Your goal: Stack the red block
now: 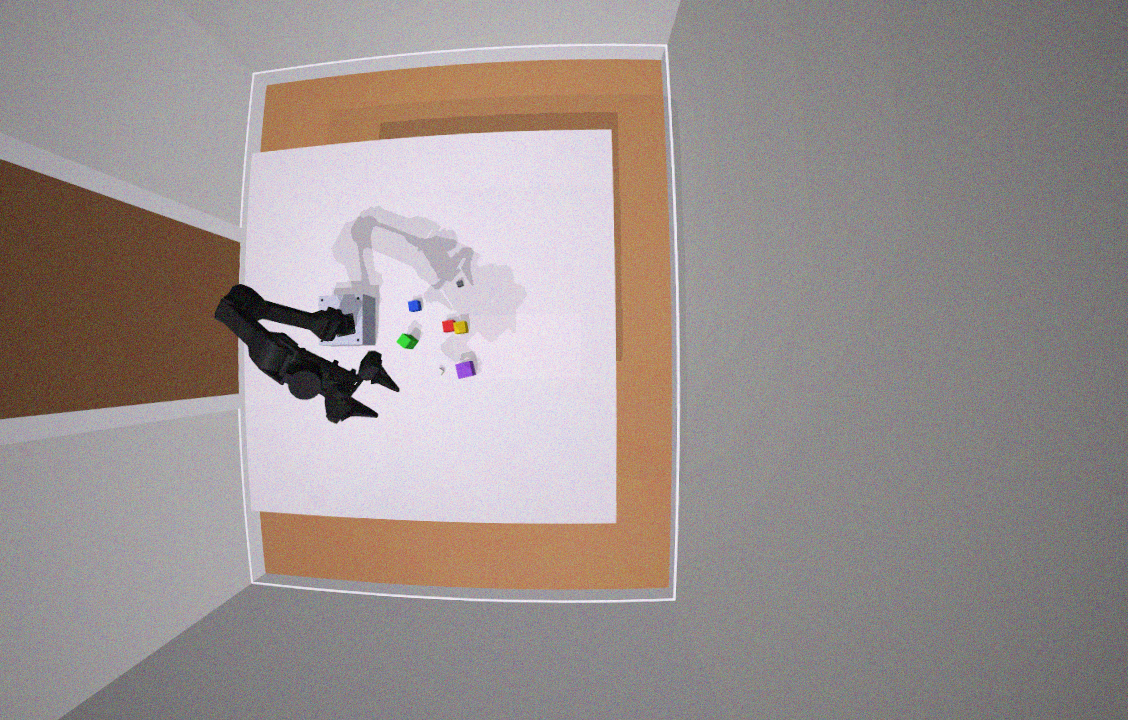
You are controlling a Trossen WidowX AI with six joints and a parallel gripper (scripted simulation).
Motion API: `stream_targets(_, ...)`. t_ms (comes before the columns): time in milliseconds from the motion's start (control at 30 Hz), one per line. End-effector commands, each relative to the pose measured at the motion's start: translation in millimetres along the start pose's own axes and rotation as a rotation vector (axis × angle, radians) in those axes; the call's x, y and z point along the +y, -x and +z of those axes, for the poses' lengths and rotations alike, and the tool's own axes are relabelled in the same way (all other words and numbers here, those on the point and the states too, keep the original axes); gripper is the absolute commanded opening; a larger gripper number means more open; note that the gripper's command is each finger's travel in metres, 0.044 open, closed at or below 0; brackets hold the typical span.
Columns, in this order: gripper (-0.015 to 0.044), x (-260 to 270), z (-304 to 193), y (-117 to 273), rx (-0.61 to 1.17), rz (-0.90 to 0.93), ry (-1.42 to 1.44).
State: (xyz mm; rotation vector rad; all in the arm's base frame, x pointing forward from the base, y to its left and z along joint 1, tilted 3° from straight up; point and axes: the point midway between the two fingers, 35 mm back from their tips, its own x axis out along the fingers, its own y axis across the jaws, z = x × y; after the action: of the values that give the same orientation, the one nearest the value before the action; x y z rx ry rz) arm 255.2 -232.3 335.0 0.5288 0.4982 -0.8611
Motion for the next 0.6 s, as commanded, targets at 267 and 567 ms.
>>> stream_targets(267, 0.0440, 63, -147, -93, 0.466, 0.089, 0.444)
stream_targets(567, 0.0440, 84, -277, -109, 0.821, 0.185, 0.847)
